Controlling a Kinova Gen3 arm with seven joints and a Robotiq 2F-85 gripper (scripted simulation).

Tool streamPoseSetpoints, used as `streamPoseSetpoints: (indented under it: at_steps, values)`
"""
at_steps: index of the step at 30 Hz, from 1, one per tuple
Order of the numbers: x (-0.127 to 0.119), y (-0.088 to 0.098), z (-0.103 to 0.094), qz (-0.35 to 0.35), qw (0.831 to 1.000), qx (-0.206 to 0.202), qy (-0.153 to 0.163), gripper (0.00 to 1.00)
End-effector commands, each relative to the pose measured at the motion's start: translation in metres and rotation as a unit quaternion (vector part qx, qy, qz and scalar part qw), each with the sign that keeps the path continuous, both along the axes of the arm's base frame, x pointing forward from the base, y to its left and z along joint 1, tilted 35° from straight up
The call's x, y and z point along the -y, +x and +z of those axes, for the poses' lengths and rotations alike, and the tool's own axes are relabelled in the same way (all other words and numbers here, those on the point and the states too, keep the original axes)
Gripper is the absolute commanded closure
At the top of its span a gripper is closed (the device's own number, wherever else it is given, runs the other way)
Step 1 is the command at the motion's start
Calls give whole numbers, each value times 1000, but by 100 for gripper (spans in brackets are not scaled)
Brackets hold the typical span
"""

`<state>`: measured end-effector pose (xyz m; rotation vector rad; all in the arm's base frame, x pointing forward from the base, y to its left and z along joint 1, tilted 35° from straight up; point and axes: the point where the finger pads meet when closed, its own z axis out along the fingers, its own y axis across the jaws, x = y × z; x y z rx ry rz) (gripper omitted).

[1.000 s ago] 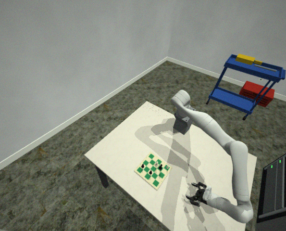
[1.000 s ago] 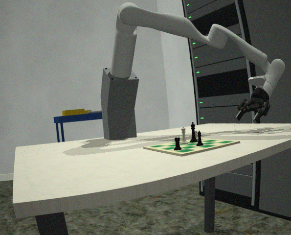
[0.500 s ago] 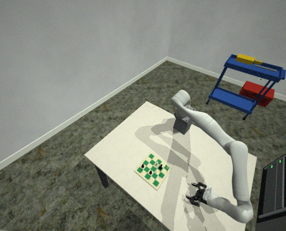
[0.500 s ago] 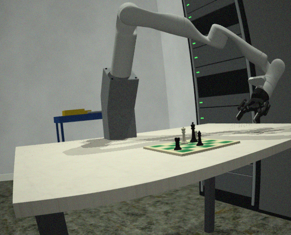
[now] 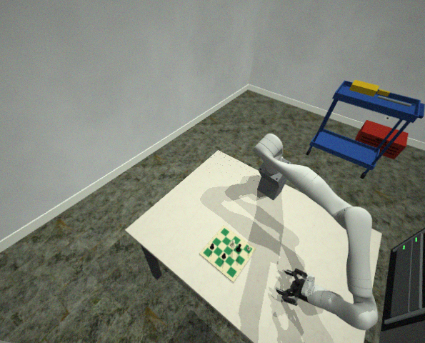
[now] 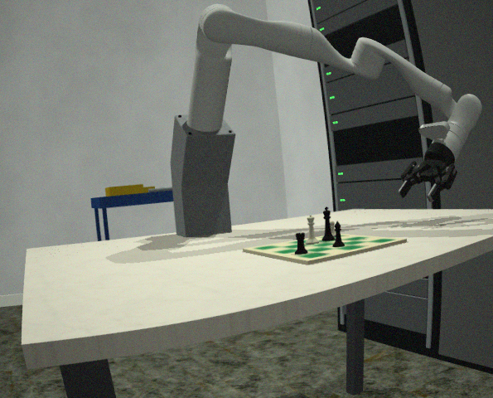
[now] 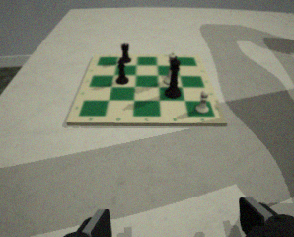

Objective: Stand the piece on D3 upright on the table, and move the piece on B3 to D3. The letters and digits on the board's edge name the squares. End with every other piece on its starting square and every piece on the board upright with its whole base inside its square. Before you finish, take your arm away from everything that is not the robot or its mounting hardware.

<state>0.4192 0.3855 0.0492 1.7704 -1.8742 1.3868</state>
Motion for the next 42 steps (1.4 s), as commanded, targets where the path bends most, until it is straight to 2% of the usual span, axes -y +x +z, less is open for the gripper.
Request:
streamPoseSetpoints:
  at_steps: [1,6,10,20,24,27,29,32,36,39,42]
  values:
    - [-5,-13,17,3,1000,2,5,0]
    - [-3,-32,45,3,1000,2,5,0]
    - [-2,-41,58,3,1000,2,5,0]
    - [1,-39,58,-1,1000,0,8,0]
    - [6,-36,58,-9,1000,-6,25,0]
    - [12,-32,57,-20,998,-15,51,0]
    - [12,-32,57,-20,998,-15,51,0]
    - [21,-26,57,-36,995,-25,90,0]
    - [35,-15,58,-63,984,-37,162,0]
    - [47,-6,60,-88,969,-40,228,0]
    - [61,5,65,-115,946,-34,301,0]
